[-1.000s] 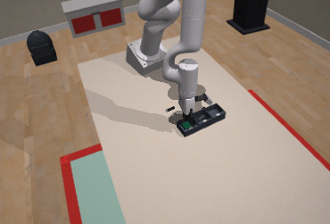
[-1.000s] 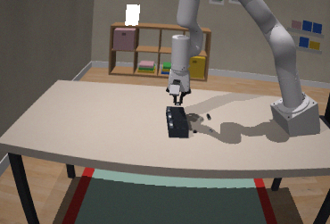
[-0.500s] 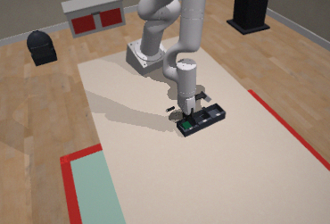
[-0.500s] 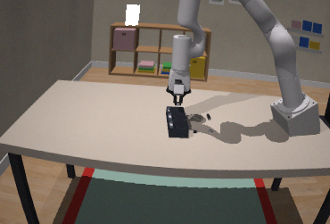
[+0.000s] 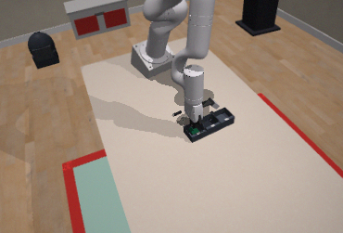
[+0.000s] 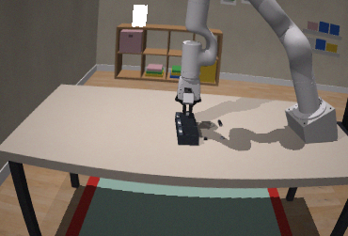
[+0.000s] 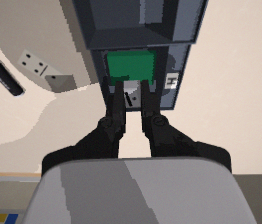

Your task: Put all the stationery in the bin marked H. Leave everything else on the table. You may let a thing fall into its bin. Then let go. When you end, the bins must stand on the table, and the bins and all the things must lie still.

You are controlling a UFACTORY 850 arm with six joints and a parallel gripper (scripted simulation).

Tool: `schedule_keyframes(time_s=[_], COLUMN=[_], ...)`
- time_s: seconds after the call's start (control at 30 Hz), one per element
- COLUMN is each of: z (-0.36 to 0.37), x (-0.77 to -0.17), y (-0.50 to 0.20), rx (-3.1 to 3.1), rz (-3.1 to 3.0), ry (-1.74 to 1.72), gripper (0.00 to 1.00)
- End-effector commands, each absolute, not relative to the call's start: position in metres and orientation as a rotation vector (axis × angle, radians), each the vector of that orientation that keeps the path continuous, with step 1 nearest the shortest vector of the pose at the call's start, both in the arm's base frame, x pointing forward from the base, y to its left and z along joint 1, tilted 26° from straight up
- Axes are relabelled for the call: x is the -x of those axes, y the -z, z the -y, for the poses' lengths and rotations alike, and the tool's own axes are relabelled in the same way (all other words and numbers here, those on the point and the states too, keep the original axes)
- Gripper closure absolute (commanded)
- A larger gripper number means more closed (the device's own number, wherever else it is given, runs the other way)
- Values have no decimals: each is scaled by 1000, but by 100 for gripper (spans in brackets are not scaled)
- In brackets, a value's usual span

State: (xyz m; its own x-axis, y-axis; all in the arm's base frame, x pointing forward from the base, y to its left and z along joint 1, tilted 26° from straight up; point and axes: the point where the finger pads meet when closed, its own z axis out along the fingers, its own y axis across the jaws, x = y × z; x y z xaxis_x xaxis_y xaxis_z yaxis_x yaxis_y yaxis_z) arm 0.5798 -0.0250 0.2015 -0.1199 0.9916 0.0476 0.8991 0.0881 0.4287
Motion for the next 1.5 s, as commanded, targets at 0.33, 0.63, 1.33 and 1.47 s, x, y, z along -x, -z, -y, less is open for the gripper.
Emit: schedule_keyframes(time_s=[0.33, 0.63, 1.33, 1.47], z=[23, 23, 23, 23], x=[-590, -590, -590, -588], y=[-182, -182, -182, -185], rx=[-1888, -1888, -1888, -1888], rz=[-2108, -2108, -2108, -2108], ry=[-533, -533, -533, -533], gripper=[100, 100, 71, 71])
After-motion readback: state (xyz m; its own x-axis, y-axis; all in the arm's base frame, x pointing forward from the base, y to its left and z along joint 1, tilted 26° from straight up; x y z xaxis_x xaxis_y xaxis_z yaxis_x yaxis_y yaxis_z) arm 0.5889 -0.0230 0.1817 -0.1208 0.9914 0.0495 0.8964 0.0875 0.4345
